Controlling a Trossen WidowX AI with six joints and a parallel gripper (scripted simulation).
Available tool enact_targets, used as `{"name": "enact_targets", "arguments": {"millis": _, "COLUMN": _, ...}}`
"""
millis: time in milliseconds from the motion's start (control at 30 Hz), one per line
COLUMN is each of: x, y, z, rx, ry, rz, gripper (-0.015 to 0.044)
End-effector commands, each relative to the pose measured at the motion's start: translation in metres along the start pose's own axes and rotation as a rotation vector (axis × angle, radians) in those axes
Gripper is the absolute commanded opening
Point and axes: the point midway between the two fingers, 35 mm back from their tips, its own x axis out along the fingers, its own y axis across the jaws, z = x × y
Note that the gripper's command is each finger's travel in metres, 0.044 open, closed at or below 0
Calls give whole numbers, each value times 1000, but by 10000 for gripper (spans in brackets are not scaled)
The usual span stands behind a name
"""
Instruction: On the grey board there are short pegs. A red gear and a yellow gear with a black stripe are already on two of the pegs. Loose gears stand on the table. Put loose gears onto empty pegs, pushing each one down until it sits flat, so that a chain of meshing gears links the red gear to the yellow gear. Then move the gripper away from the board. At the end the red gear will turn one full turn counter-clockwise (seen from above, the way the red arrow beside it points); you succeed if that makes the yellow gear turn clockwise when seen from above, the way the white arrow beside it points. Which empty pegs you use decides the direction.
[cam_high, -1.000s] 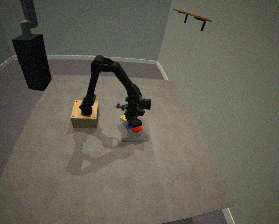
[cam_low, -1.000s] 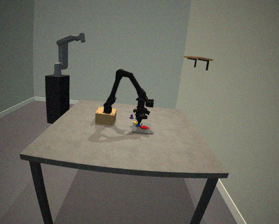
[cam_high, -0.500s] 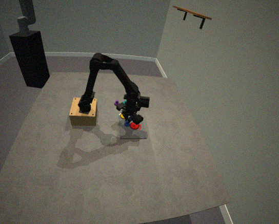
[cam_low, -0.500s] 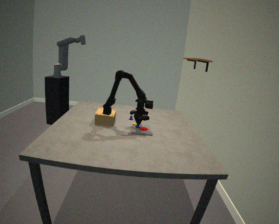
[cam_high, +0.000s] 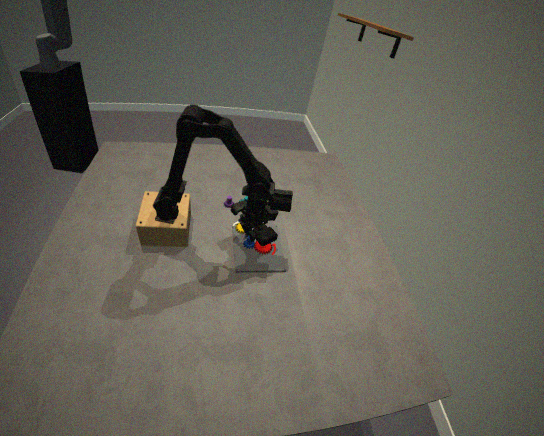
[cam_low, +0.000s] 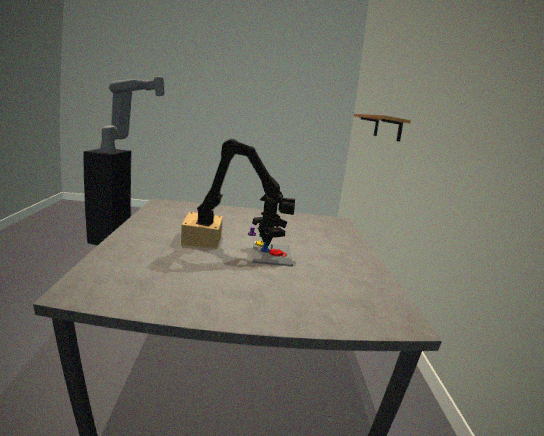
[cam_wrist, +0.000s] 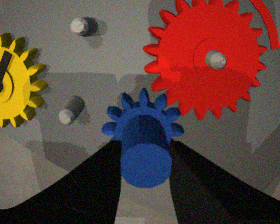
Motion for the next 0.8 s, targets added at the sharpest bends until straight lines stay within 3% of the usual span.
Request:
{"name": "enact_targets", "arguments": {"millis": 0, "x": 1, "y": 0, "z": -2, "rx": 107, "ry": 3, "rz": 1, "gripper": 0}}
{"name": "enact_targets", "arguments": {"millis": 233, "x": 2, "y": -1, "z": 0, "rx": 271, "ry": 3, "rz": 0, "gripper": 0}}
{"name": "enact_targets", "arguments": {"millis": 433, "x": 3, "y": 0, "z": 0, "rx": 237, "ry": 3, "rz": 0, "gripper": 0}}
{"name": "enact_targets", "arguments": {"millis": 600, "x": 2, "y": 0, "z": -1, "rx": 184, "ry": 3, "rz": 1, "gripper": 131}}
{"name": "enact_targets", "arguments": {"millis": 767, "x": -4, "y": 0, "z": -1, "rx": 112, "ry": 3, "rz": 1, "gripper": 140}}
